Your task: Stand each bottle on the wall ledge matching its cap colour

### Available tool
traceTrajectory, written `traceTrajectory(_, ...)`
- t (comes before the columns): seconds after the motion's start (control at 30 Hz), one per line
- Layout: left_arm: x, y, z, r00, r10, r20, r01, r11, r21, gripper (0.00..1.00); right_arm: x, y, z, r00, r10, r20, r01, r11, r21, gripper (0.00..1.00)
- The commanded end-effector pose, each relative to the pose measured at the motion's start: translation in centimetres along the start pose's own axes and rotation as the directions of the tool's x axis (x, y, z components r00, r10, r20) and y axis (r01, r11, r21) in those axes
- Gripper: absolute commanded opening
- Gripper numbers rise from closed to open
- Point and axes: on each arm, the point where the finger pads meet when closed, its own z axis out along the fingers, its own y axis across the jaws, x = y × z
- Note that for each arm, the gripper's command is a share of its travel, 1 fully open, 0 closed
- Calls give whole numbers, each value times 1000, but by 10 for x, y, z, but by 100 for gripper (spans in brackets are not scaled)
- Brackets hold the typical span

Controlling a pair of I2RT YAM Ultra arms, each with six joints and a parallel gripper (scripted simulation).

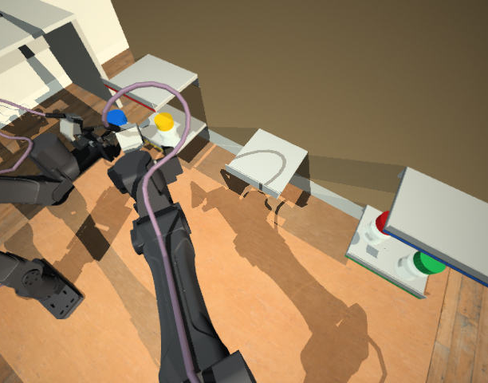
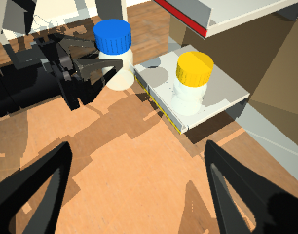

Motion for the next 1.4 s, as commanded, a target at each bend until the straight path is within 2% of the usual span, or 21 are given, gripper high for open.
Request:
traceTrajectory(0.0,-31,1,-7,995,21,98,-22,1000,6,49,-30,-4,-7,998,0,62,0,1000,7,100)
traceTrajectory(0.47,-32,-1,-24,994,23,103,-25,1000,14,49,-30,-4,-7,998,0,62,0,1000,7,100)
traceTrajectory(0.97,-35,-2,-24,995,23,101,-25,1000,19,49,-25,-5,-7,999,0,42,-1,1000,10,100)
traceTrajectory(1.17,-35,-2,-24,995,23,101,-25,1000,19,49,-29,-16,-24,1000,7,5,-7,999,33,100)
traceTrajectory(1.3,-31,-3,-22,995,18,93,-20,1000,17,49,-38,-34,-67,999,21,-44,-18,998,68,100)
traceTrajectory(1.37,-31,-3,-22,995,18,93,-20,1000,17,49,-32,-45,-86,996,33,-85,-26,996,91,100)
